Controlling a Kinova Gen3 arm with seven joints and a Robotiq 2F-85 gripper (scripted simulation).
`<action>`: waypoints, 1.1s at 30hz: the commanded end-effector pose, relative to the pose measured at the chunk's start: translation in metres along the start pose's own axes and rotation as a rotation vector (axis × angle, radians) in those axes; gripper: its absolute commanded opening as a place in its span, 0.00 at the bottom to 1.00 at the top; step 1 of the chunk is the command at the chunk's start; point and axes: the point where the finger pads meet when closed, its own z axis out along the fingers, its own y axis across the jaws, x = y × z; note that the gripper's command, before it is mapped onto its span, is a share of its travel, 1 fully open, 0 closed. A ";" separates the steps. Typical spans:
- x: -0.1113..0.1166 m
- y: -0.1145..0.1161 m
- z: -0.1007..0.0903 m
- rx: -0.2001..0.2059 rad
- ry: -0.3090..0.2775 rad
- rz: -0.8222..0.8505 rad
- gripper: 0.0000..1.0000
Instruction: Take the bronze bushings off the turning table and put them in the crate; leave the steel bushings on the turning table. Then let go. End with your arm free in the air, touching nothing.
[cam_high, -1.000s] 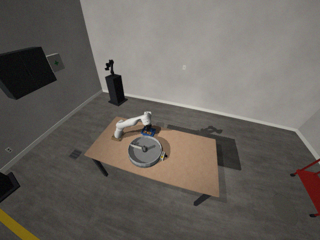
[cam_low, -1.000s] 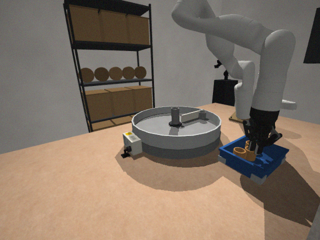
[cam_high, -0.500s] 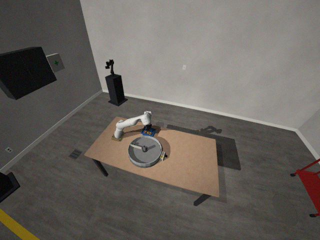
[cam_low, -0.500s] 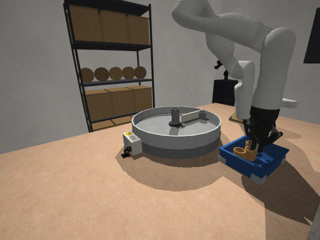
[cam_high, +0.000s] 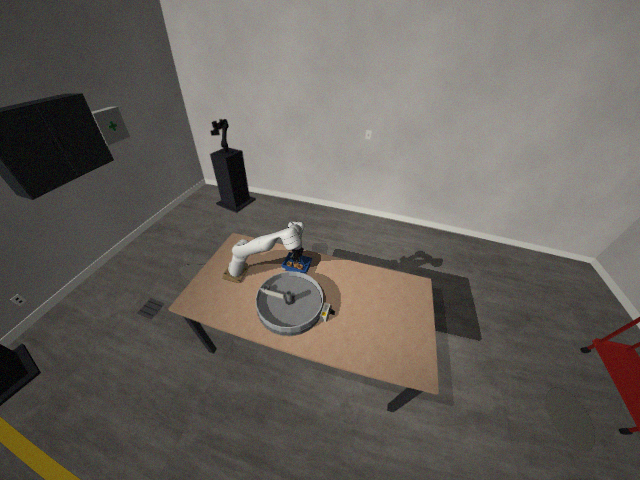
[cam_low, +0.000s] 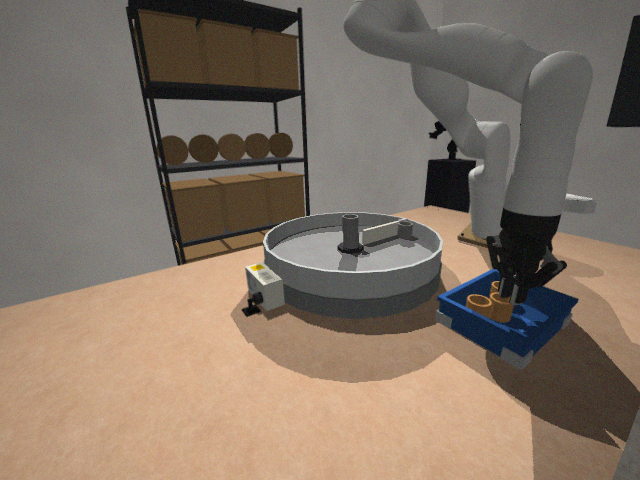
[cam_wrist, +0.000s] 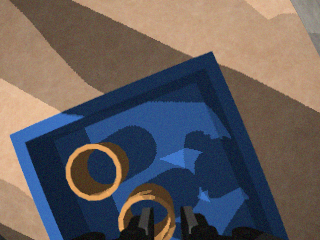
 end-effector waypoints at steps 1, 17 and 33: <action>-0.002 0.000 -0.001 -0.001 -0.004 0.002 0.19; -0.002 0.000 -0.006 -0.001 -0.004 0.002 0.19; -0.001 0.000 -0.061 -0.001 -0.004 0.002 0.19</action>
